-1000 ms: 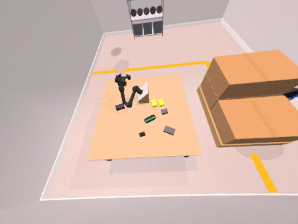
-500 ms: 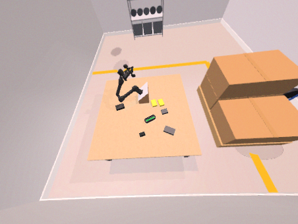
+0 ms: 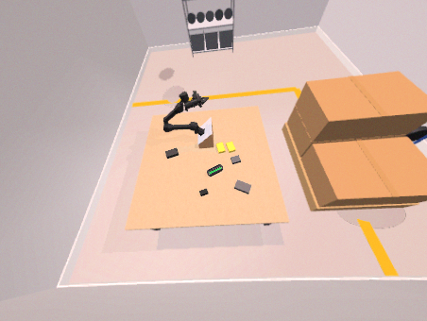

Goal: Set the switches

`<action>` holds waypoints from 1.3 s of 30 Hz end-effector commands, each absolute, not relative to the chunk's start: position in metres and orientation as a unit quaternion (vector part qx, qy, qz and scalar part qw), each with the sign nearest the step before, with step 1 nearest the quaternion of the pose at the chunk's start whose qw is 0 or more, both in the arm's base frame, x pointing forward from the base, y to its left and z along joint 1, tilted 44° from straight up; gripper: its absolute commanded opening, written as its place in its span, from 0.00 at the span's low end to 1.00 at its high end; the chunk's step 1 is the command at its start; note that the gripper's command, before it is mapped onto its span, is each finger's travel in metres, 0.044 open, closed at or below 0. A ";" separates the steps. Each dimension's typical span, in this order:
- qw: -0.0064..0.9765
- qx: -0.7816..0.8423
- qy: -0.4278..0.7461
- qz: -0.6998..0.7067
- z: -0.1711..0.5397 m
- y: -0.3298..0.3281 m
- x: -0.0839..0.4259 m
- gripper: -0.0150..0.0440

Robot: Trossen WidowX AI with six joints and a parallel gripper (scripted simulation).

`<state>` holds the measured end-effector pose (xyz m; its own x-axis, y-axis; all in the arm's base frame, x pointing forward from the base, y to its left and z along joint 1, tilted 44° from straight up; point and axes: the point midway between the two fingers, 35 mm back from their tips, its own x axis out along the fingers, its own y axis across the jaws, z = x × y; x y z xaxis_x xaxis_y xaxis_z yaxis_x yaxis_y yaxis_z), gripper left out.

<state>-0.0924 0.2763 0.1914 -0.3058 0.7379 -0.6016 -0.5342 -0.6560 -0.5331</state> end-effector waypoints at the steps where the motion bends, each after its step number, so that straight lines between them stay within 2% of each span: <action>1: 0.489 -0.442 0.013 0.752 0.163 0.306 -0.043 0.25; 10: 0.625 -0.402 0.207 0.637 0.124 0.324 0.029 0.25; 16: 0.743 -0.319 0.374 0.453 0.073 0.316 0.113 0.25; 21: 0.804 -0.238 0.466 0.283 0.035 0.285 0.176 0.25; 32: 0.842 -0.023 0.533 -0.082 -0.037 0.200 0.261 0.25; 39: 0.819 0.121 0.456 -0.328 -0.082 0.130 0.297 0.25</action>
